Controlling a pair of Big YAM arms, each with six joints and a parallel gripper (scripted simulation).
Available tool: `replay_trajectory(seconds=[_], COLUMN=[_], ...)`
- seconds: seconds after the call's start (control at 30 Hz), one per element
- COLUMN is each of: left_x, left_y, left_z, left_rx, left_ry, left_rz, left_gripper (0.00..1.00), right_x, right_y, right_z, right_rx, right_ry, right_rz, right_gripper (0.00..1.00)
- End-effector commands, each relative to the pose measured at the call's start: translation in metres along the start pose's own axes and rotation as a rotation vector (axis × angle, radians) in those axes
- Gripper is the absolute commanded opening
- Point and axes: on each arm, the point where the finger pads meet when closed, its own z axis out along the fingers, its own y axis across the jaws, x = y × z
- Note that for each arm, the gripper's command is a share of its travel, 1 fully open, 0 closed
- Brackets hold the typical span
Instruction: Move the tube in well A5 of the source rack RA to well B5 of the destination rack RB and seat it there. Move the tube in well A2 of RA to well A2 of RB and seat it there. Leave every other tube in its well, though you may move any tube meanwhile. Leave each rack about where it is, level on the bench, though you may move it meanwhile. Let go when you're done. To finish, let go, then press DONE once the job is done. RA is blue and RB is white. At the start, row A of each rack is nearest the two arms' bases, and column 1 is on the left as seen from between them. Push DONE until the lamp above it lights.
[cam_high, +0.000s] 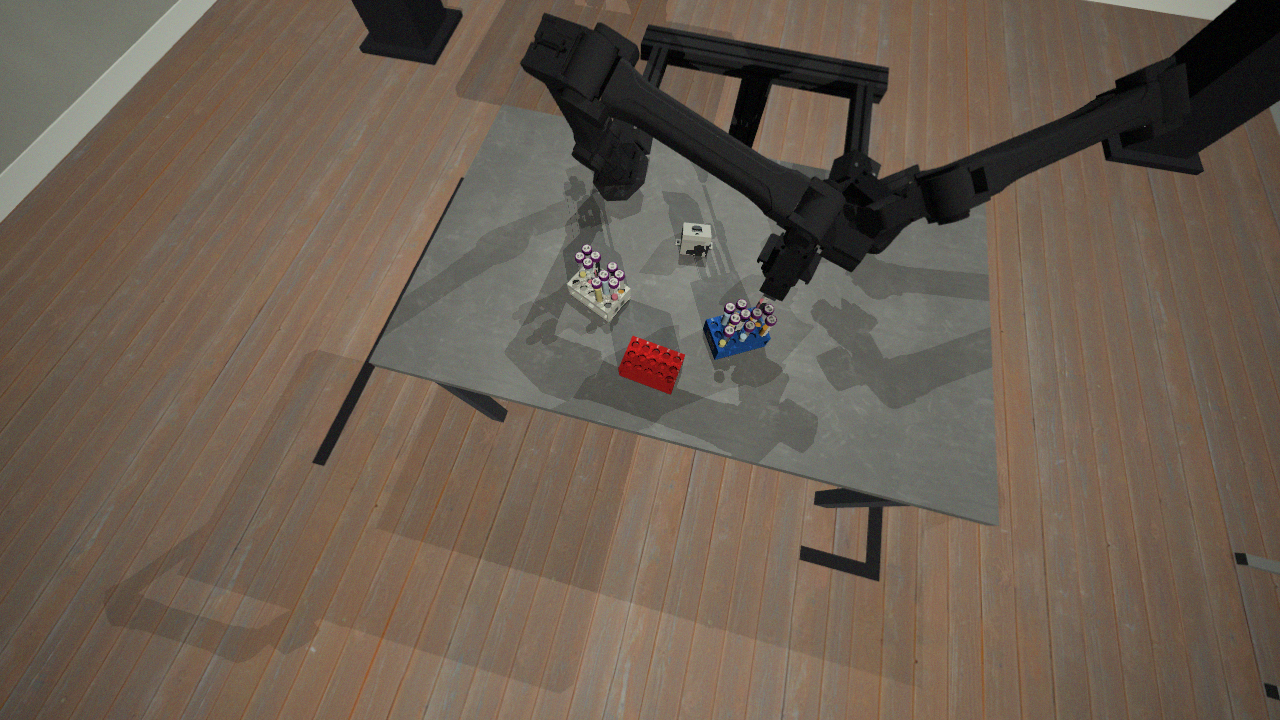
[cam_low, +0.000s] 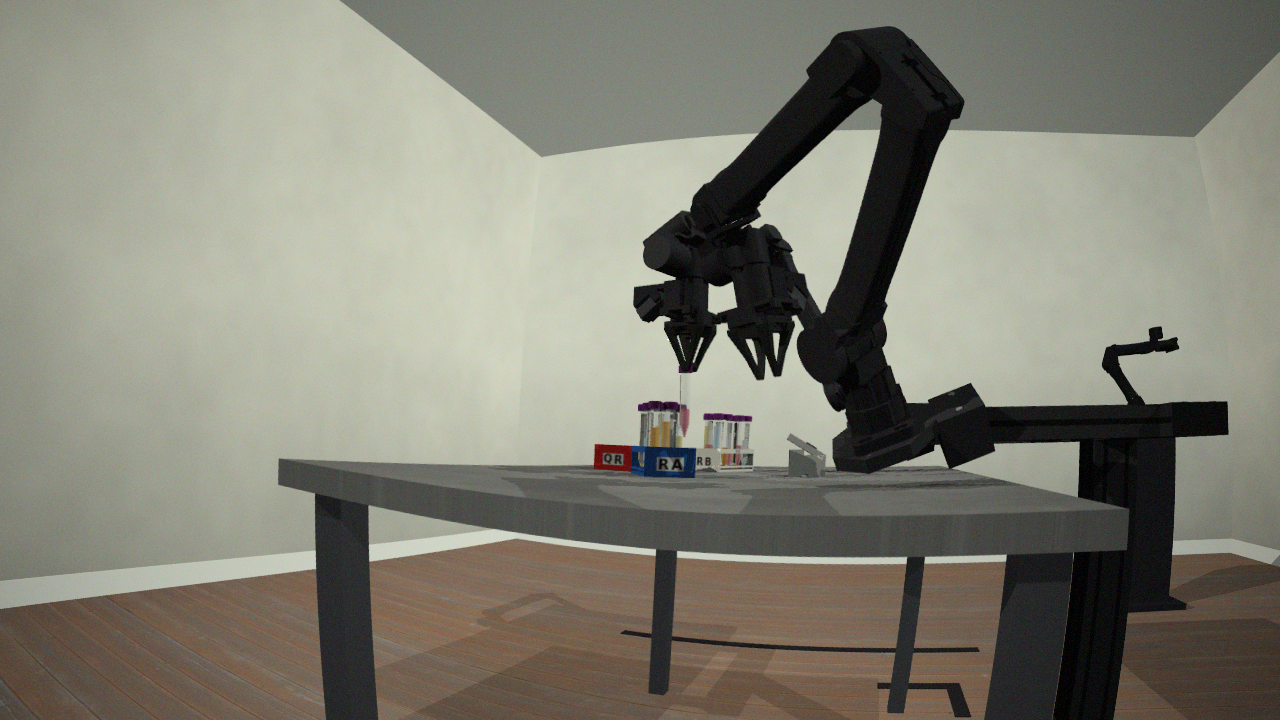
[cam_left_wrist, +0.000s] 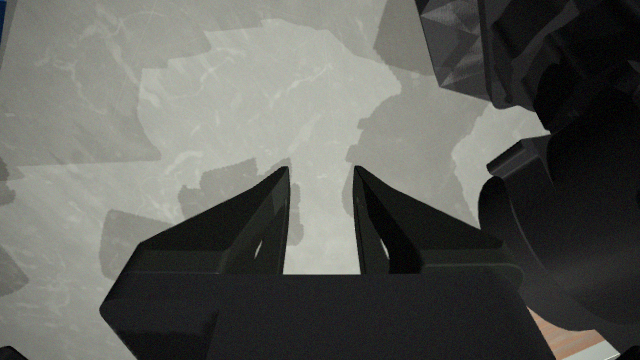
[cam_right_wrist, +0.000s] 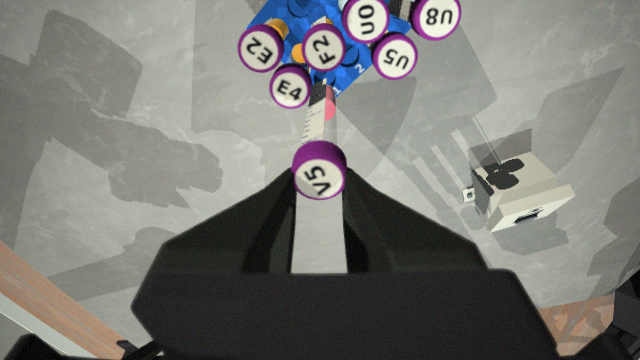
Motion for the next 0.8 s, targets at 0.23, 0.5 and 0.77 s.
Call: replay_trajectory(seconds=[0.23, 0.5, 0.77], left_x=[0.001, 0.001, 0.001], left_y=[0.008, 0.008, 0.008], left_z=[-0.010, -0.010, -0.010], left_rx=[-0.024, -0.024, -0.024], left_ry=[-0.009, -0.009, -0.009], left_rz=[-0.009, -0.009, -0.009], left_gripper=[0.30, 0.30, 0.30], right_x=[-0.006, -0.004, -0.003], right_y=[-0.002, -0.002, -0.002], right_z=[0.011, 0.017, 0.021], right_rx=[0.007, 0.015, 0.017], right_ry=[0.002, 0.003, 0.003], right_rz=[0.002, -0.001, -0.003], right_gripper=[0.00, 0.00, 0.00])
